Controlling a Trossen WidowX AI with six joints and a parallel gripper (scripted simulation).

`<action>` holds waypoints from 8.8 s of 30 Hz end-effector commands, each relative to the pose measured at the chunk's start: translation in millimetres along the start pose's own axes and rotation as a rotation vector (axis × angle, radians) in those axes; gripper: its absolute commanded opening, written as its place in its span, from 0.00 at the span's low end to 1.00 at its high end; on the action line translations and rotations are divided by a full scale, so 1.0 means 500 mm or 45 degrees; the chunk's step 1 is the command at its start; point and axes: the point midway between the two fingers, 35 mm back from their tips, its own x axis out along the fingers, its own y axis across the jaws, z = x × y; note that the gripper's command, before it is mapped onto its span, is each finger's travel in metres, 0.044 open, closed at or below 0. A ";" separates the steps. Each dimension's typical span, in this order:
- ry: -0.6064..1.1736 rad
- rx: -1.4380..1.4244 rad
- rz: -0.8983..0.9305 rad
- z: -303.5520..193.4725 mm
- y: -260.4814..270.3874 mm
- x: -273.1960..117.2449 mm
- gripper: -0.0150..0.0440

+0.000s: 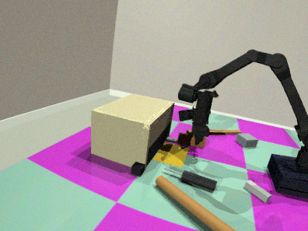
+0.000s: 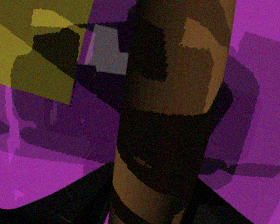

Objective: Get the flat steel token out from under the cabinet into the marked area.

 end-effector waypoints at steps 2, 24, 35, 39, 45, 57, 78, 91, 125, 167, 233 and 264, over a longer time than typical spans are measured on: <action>-0.006 -0.001 0.005 0.004 0.020 0.002 0.25; -0.006 -0.001 0.007 0.003 0.048 0.001 0.25; -0.005 -0.001 0.006 -0.016 0.046 0.002 0.25; -0.004 -0.001 0.006 -0.024 0.045 0.002 0.25; -0.004 -0.001 0.006 -0.035 0.044 0.002 0.25; -0.003 -0.001 0.006 -0.059 0.043 0.002 0.25; 0.000 -0.001 0.006 -0.103 0.040 0.003 0.25; 0.001 -0.001 0.006 -0.131 0.039 0.004 0.25; 0.005 -0.001 0.006 -0.211 0.035 0.005 0.25; 0.011 -0.001 0.005 -0.321 0.029 0.006 0.25; 0.011 -0.013 0.002 -0.357 0.006 0.004 0.62; 0.010 -0.016 0.003 -0.324 0.006 0.004 0.25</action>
